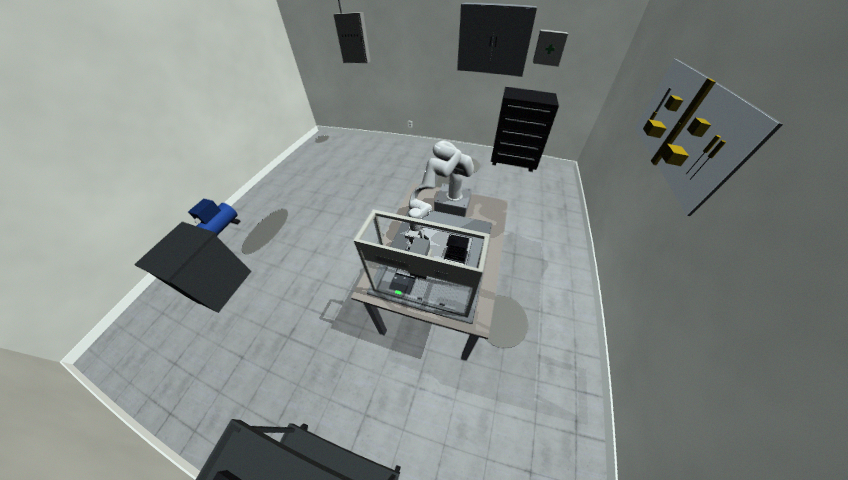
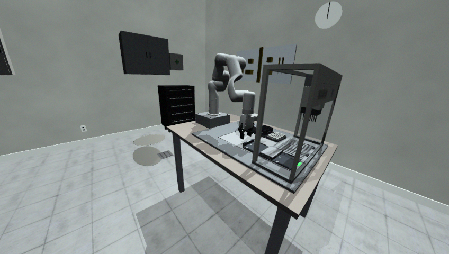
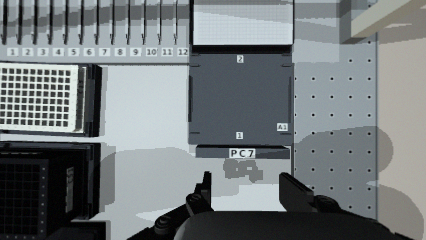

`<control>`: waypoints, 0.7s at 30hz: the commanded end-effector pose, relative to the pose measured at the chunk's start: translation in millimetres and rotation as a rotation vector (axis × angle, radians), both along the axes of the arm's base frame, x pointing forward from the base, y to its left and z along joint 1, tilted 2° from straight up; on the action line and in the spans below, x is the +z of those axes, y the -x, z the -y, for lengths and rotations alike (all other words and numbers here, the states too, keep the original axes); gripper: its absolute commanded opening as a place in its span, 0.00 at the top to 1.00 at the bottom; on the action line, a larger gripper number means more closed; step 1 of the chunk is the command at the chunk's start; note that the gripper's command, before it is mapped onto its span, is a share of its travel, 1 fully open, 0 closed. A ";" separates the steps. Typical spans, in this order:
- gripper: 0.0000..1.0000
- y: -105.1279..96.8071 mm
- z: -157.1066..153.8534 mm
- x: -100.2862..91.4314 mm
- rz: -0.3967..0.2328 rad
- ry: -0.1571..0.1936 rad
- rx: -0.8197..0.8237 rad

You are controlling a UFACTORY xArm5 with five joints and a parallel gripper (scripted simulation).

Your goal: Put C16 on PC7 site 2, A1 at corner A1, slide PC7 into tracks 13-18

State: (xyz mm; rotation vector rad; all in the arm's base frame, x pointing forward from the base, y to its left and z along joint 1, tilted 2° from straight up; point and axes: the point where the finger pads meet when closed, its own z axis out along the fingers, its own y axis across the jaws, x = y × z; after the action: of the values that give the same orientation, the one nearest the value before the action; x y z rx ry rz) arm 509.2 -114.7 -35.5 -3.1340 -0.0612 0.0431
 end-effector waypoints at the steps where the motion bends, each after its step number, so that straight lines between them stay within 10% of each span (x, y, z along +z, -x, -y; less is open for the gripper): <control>1: 0.19 -2.0 0.4 7.8 0.005 0.001 0.000; 21: 0.19 -2.8 0.3 37.9 0.005 0.001 0.000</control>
State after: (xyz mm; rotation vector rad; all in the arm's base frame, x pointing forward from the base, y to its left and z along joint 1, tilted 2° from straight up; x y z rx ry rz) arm 510.5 -114.7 -3.6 -3.1342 -0.0612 0.0416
